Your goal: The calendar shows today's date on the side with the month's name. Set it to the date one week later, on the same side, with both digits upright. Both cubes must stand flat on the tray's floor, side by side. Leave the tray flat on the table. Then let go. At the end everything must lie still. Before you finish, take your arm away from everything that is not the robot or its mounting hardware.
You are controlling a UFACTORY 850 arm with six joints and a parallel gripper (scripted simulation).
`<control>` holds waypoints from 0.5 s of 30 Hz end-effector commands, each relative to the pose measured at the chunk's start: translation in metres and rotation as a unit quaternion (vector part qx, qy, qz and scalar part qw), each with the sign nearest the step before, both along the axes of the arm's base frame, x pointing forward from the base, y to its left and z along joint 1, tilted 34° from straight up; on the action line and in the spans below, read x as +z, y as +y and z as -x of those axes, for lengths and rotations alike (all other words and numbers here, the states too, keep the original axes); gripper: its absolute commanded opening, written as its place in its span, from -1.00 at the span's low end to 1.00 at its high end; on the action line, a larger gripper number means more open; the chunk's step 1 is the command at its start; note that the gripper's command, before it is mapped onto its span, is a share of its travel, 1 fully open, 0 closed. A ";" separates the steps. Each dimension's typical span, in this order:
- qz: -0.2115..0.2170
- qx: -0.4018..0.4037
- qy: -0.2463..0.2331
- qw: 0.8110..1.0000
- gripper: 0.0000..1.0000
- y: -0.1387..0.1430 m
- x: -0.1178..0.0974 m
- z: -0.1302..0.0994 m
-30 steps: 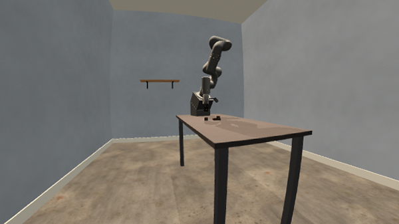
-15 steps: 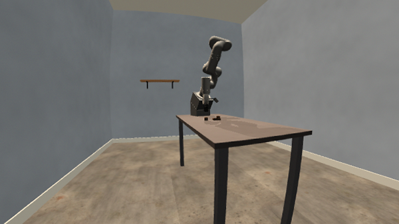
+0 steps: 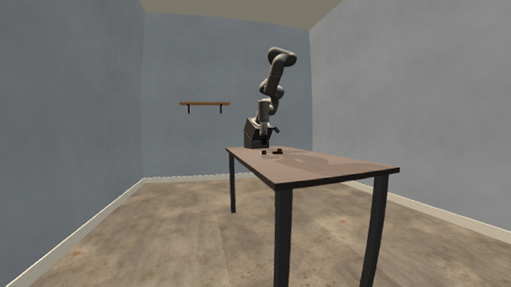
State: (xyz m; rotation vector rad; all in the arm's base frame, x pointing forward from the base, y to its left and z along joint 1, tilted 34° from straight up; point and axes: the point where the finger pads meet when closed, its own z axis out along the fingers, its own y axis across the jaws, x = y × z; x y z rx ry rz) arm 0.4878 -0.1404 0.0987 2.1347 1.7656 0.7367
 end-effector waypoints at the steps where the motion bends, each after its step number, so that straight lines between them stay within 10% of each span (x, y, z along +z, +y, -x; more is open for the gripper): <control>1: 0.000 0.000 0.000 1.000 -0.05 0.000 -0.005 -0.004; 15: 0.000 0.000 0.000 1.000 -0.05 0.002 -0.020 -0.014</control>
